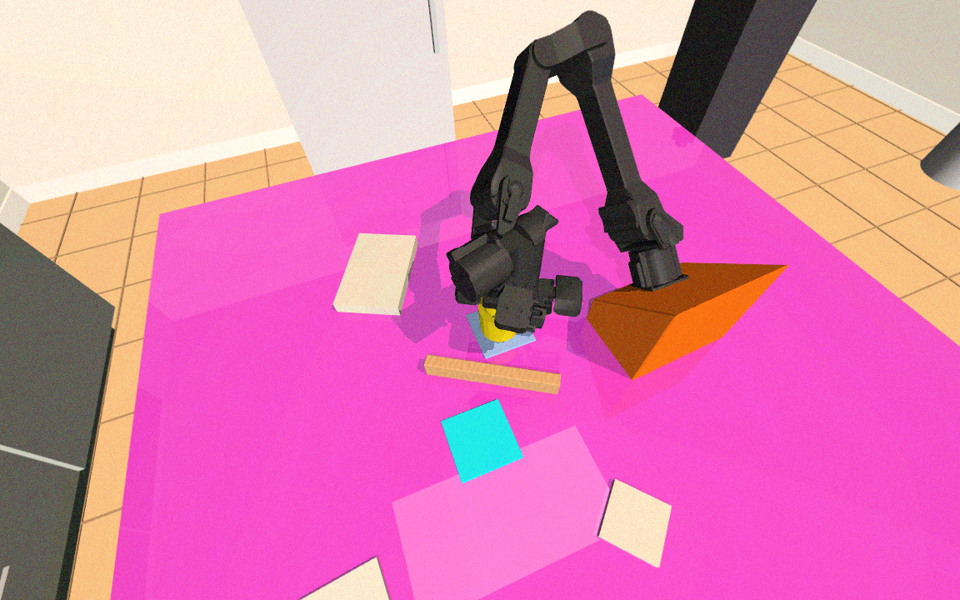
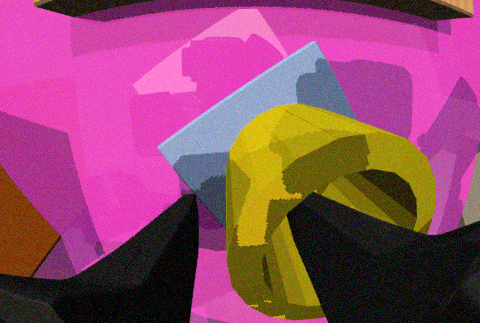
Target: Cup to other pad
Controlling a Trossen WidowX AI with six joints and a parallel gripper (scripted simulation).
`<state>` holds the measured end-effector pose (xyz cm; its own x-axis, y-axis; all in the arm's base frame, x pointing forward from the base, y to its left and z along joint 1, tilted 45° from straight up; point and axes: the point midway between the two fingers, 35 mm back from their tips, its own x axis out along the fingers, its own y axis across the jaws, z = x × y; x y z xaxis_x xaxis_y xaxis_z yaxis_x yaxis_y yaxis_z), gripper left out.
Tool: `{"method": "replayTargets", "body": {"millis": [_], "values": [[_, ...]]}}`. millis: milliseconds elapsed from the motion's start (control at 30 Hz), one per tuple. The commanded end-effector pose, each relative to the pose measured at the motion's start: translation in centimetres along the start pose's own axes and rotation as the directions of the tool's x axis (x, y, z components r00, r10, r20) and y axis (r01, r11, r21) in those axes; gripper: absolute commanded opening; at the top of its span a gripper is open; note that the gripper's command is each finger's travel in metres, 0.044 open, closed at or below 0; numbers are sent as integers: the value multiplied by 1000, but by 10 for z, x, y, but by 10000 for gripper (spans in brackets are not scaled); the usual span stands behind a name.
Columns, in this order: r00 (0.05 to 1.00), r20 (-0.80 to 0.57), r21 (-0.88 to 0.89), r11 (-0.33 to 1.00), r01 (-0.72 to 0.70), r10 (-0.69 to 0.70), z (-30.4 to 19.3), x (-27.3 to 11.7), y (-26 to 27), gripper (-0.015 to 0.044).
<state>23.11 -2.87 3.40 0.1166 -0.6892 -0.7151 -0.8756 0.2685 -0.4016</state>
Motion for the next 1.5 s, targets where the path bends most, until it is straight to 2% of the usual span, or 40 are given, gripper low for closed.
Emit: {"method": "replayTargets", "body": {"millis": [0, 200, 1000, 1467], "values": [[1000, -9, -9, 1000, 0, 0, -2, 6, 2, 167], [1000, -9, -9, 1000, 0, 0, -2, 6, 2, 167], [1000, -3, 0, 1000, -1, 1, -1, 4, 1, 0], [1000, -2, -6, 1000, -4, 4, 2, -31, 0, 0]]}}
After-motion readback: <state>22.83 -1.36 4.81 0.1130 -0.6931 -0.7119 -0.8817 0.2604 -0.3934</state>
